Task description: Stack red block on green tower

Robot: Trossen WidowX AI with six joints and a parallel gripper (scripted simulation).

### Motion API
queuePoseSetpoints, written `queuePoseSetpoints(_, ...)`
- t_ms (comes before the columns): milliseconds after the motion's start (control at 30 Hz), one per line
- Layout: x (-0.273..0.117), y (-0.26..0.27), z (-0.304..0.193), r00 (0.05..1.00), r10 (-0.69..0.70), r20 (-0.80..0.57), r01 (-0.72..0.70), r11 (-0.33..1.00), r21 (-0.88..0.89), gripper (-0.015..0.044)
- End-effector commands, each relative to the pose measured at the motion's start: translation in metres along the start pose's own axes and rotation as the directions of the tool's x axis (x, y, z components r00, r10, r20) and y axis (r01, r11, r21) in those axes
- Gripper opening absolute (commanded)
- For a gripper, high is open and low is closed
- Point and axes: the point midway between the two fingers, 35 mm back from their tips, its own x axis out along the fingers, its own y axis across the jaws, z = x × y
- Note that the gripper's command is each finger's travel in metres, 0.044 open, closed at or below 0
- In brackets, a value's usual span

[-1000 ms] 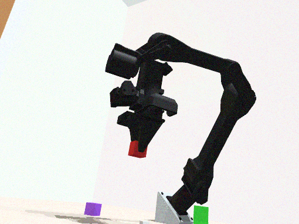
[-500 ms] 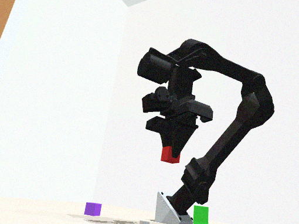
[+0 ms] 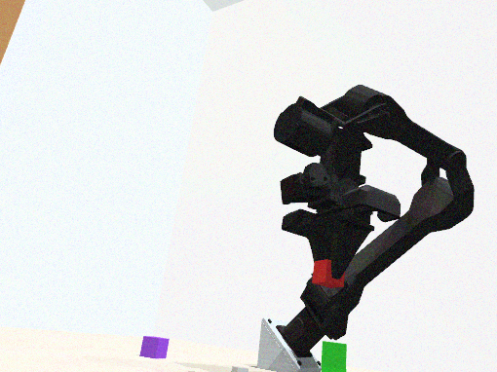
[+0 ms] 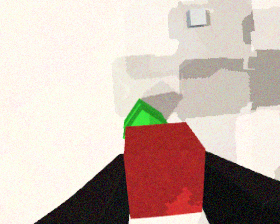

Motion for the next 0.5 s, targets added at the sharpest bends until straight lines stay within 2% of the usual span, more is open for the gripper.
queuePoseSetpoints(0,0.003,0.0,-0.013,1.0,0.005,-0.002,-0.005,1.0,0.007,0.0)
queuePoseSetpoints(467,0.035,0.001,-0.016,0.998,-0.003,-0.065,0.002,1.0,-0.019,0.0)
